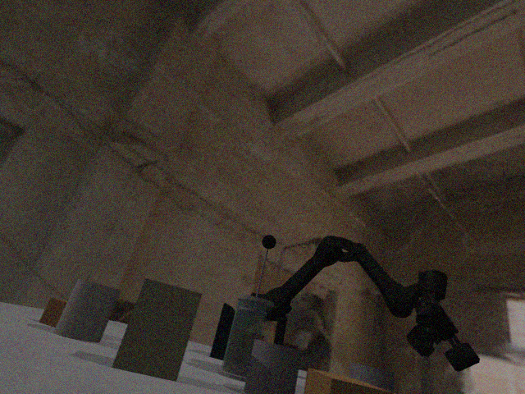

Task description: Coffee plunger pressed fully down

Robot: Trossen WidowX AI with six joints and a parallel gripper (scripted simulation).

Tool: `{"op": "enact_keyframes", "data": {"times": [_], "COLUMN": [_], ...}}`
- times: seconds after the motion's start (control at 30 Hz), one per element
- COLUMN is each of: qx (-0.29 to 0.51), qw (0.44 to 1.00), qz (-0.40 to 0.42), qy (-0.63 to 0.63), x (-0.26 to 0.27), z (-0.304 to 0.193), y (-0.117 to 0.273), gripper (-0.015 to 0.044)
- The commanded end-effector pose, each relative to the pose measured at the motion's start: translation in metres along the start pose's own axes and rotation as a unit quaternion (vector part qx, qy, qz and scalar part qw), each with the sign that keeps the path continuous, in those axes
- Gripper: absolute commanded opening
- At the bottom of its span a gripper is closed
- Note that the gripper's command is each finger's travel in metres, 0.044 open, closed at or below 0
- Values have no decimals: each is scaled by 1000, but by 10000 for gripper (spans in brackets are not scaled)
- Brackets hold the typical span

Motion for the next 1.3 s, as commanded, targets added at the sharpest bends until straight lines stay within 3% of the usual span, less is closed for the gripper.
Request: {"op": "enact_keyframes", "data": {"times": [0.0,0.17,0.37,0.57,0.73,1.0,1.27], "qx": [-12,7,62,173,295,518,712], "qw": [989,960,877,733,579,308,54], "qz": [99,201,331,426,461,394,183], "qy": [-112,-193,-343,-502,-604,-693,-676], "x": [43,68,94,89,57,-28,-127], "z": [11,13,29,50,70,97,116], "y": [47,104,198,296,377,465,503], "gripper": [440,440,440,440,440,440,440]}}
Point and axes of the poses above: the point midway between the two fingers, 35 mm back from their tips, its own y axis back along the fingers, its own x axis across the jaws, z = x × y, the point moved 3 cm from there along y, back along the fingers, and after that the axes turned 14 degrees about y, right-handed, at the moved point
